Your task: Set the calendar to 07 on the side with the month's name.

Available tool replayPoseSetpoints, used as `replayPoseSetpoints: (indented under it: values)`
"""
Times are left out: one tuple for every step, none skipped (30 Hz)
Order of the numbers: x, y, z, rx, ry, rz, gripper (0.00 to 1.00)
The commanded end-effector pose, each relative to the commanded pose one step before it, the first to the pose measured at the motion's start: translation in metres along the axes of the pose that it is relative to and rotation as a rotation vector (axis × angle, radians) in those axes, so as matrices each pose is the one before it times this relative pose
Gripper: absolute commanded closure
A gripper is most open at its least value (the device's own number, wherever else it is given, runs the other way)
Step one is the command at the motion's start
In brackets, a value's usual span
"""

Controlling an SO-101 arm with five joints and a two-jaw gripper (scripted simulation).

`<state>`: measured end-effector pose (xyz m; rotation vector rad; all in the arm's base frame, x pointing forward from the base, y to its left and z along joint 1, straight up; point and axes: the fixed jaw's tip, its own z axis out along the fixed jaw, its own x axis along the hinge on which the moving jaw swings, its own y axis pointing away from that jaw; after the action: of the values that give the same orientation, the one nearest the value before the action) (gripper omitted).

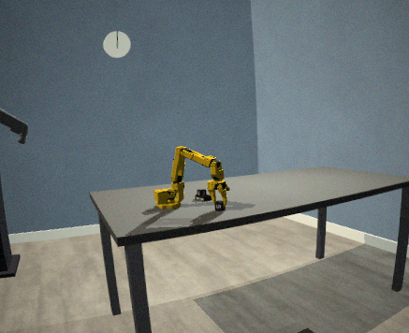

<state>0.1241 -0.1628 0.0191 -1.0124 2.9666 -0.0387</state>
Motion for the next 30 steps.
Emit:
replayPoseSetpoints:
  values:
    - [0.00134, -0.00339, -0.003055, 0.02812, -0.00102, 0.0005, 1.0]
    - [0.0, 0.0, 0.000114, 0.0, 0.0, 0.0, 1.0]
    - [0.0, 0.0, 0.000126, 0.0, 0.0, 0.0, 1.0]
    - [0.0, 0.0, 0.000126, 0.0, 0.0, 0.0, 1.0]
    - [0.0, 0.0, 0.000126, 0.0, 0.0, 0.0, 1.0]
    - [0.0, 0.0, 0.000108, 0.0, 0.0, 0.0, 1.0]
    - [0.0, 0.0, 0.00009, 0.0, 0.0, 0.0, 1.0]
    - [0.0, 0.0, 0.000066, 0.0, 0.0, 0.0, 1.0]
    - [0.0, 0.0, 0.000042, 0.0, 0.0, 0.0, 1.0]
    - [0.0, 0.0, 0.000018, 0.0, 0.0, 0.0, 1.0]
    - [0.0, 0.0, 0.0, 0.0, 0.0, 0.0, 1.0]
    - [0.0, 0.0, 0.0, 0.0, 0.0, 0.0, 1.0]
    - [0.0, 0.0, 0.0, 0.0, 0.0, 0.0, 1.0]
    - [0.0, 0.0, 0.000006, -0.00002, 0.0, 0.0, 1.0]
    - [0.0, 0.0, 0.0, 0.0, 0.0, 0.0, 1.0]
    - [0.0, 0.0, 0.0, 0.0, 0.0, 0.0, 0.99]
    - [0.0, 0.0, 0.0, 0.0, 0.0, 0.0, 0.98]
    - [0.0, 0.0, 0.0, 0.0, 0.0, 0.0, 0.96]
    - [0.0, 0.0, 0.0, 0.0, 0.0, 0.0, 0.94]
    - [0.0, 0.0, 0.0, 0.0, 0.0, 0.0, 0.92]
    - [0.0, 0.0, 0.0, 0.0, 0.0, 0.0, 0.9]
    - [0.0, 0.0, 0.0, 0.0, 0.0, 0.0, 0.87]
    - [0.0, 0.0, 0.0, 0.0, 0.0, 0.0, 0.85]
    - [0.0, 0.0, 0.0, 0.0, 0.0, 0.0, 0.84]
    - [0.0, 0.0, 0.0, 0.0, 0.0, 0.0, 0.83]
    - [0.0, 0.0, 0.0, 0.0, 0.0, 0.0, 0.82]
    - [0.0, 0.0, 0.0, 0.0, 0.0, 0.0, 0.82]
    - [0.0, 0.0, 0.0, 0.0, 0.0, 0.0, 0.82]
    - [0.0, 0.0, 0.0, 0.0, 0.0, 0.0, 0.82]
    - [0.0, 0.0, 0.0, 0.0, 0.0, 0.0, 0.82]
